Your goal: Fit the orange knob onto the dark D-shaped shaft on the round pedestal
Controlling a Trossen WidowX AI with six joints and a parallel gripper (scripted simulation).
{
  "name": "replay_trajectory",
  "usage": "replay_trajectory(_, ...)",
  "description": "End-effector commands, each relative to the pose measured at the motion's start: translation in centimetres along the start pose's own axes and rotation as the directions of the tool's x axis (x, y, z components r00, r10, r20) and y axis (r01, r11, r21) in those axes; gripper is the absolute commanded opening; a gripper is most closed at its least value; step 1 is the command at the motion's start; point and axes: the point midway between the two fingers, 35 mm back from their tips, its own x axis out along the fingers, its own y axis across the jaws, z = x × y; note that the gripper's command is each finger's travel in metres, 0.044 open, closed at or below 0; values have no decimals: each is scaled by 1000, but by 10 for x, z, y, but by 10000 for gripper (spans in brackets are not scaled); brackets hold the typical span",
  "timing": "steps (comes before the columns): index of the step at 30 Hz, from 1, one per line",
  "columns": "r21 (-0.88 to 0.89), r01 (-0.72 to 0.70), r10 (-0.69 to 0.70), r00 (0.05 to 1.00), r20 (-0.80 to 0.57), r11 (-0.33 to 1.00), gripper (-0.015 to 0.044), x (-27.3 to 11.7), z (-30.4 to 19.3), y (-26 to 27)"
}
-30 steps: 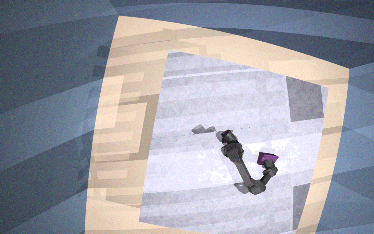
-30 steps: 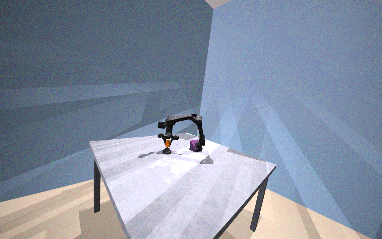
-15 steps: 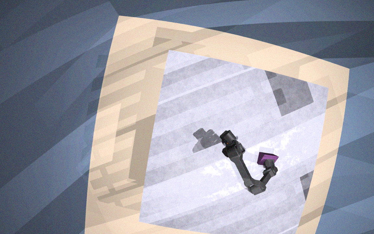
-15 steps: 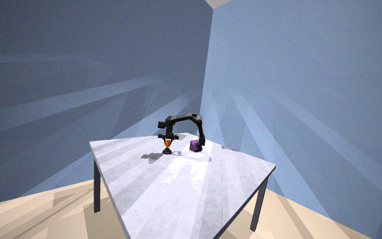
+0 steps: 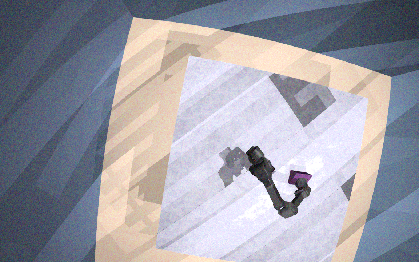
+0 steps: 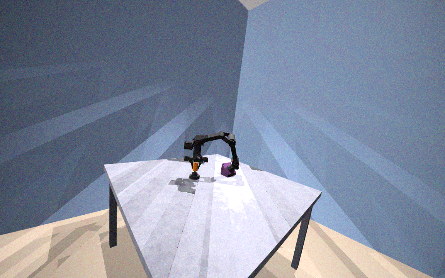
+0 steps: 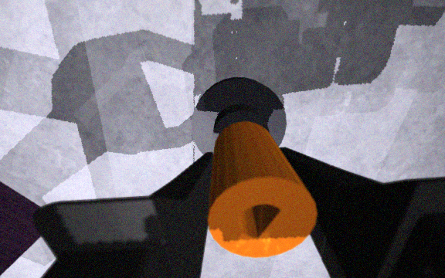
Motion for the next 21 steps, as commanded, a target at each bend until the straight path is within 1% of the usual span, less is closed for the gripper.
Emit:
replay_trajectory(1, -5, 0, 0, 1000, 2, 1000, 0, 1, 2, 0)
replay_trajectory(15, -5, 1, 0, 1000, 1, 1000, 0, -4, 1, 0)
replay_trajectory(17, -31, 1, 0, 1000, 1, 1000, 0, -4, 1, 0)
replay_trajectory(21, -173, 1, -1, 1000, 1, 985, 0, -4, 0, -1)
